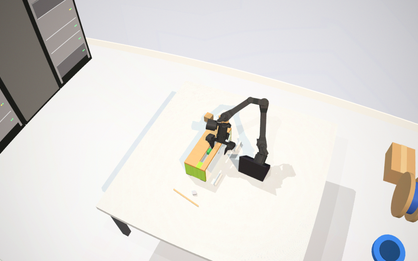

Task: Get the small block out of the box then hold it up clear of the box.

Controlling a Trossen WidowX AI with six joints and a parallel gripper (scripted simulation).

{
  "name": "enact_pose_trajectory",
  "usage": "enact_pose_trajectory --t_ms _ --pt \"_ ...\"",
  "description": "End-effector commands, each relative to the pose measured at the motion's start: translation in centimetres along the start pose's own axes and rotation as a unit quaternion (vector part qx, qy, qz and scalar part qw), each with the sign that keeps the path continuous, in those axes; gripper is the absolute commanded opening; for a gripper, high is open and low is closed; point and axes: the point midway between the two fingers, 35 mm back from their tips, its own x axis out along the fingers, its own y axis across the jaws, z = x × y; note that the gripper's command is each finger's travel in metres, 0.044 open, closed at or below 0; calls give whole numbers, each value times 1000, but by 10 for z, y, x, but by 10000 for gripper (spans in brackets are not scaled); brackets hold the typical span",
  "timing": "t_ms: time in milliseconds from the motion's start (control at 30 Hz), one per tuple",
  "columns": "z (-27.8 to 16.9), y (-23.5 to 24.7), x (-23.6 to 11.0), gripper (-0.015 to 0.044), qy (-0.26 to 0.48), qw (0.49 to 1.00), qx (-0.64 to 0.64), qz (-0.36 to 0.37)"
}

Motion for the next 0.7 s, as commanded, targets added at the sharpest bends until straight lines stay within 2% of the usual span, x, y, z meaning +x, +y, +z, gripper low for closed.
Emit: enact_pose_trajectory --t_ms 0,267,667 --pt "-9 0 4 400 3 1000 1 -1" --pt "-28 0 10 400 3 1000 1 -1" --pt "-15 -1 5 400 3 1000 1 -1"
